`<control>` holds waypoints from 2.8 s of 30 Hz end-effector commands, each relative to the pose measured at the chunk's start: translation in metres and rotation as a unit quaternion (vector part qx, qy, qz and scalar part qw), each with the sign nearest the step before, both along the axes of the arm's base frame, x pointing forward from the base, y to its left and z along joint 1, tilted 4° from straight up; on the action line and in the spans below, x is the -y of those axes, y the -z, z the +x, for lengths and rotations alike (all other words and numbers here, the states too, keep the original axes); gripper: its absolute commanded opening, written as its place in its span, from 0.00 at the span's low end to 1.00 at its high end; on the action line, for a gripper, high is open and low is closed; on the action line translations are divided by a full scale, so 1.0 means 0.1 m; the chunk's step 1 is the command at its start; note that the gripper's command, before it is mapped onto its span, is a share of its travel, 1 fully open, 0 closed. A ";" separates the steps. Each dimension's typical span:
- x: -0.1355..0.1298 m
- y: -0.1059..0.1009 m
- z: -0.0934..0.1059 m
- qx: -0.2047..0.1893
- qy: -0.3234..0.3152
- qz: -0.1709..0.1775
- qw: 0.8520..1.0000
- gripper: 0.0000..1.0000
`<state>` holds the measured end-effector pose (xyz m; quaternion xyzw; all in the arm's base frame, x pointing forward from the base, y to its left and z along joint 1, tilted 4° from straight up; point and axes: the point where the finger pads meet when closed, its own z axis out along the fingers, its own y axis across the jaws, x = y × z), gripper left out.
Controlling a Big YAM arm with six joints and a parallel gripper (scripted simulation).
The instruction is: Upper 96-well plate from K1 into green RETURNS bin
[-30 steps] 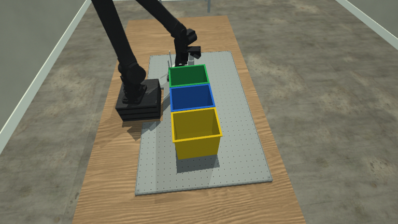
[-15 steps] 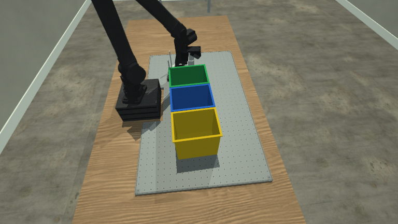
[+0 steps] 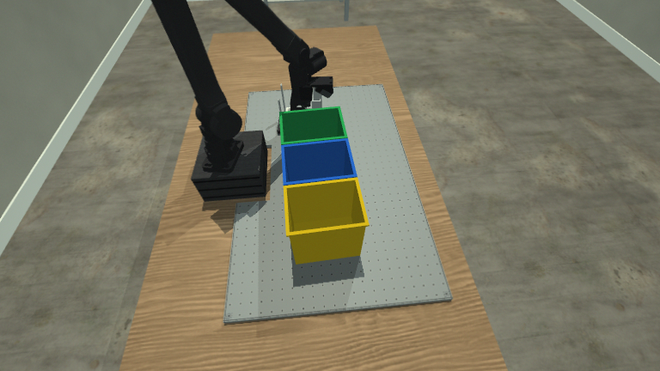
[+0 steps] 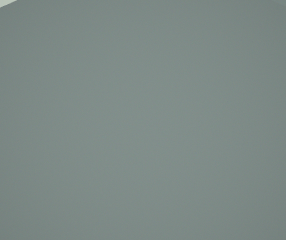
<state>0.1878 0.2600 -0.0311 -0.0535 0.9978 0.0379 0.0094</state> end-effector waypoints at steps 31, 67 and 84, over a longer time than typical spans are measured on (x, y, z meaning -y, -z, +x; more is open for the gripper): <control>-0.09 0.09 -0.03 -0.009 -0.008 0.002 1.000 0.00; -0.11 -0.53 0.07 0.001 -0.002 0.014 1.000 0.00; -0.11 -0.82 0.10 0.004 -0.001 0.018 1.000 0.00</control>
